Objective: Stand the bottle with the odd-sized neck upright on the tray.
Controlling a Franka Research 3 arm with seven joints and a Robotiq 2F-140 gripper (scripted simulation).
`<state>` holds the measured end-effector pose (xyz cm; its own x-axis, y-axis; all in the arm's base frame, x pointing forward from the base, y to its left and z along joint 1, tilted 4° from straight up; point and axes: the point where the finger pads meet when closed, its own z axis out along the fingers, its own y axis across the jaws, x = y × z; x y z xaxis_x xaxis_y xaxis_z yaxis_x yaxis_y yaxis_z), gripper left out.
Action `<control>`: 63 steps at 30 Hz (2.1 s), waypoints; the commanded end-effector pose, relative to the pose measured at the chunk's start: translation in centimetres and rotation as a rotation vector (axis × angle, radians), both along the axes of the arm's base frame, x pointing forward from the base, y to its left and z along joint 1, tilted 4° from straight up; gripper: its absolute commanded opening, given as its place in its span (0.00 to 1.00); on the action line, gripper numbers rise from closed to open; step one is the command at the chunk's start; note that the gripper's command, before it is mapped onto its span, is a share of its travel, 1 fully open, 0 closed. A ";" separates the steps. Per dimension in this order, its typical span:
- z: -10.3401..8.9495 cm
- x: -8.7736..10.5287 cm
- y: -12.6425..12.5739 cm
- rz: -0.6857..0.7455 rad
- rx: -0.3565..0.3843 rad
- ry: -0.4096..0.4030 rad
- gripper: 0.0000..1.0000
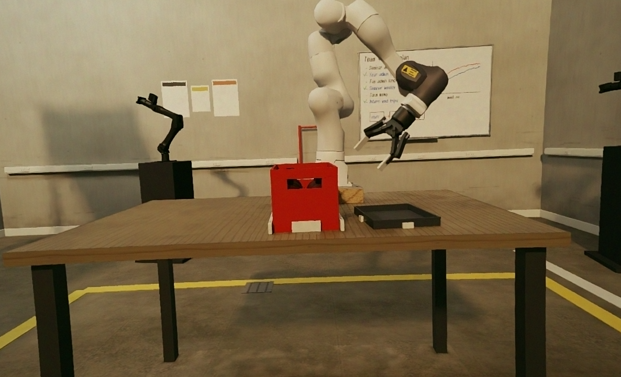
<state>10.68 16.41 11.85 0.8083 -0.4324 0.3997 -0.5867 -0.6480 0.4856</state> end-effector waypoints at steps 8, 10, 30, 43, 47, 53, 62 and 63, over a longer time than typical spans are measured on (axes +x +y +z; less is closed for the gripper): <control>2.0 -0.6 -1.9 0.016 -0.056 0.034 1.00; 2.0 -0.6 -1.9 0.016 -0.056 0.034 1.00; 7.0 8.9 5.0 -0.094 0.155 0.183 1.00; 14.1 23.4 4.8 -0.162 0.398 0.213 1.00; 16.5 27.9 3.0 -0.172 0.465 0.198 1.00; 20.1 33.9 -1.0 -0.180 0.550 0.157 1.00; 24.9 40.5 -8.2 -0.178 0.634 0.081 1.00; 25.5 41.2 -9.2 -0.177 0.642 0.070 1.00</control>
<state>50.39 9.26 36.15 0.6078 -0.7941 0.0099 -0.7917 -0.6049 0.0858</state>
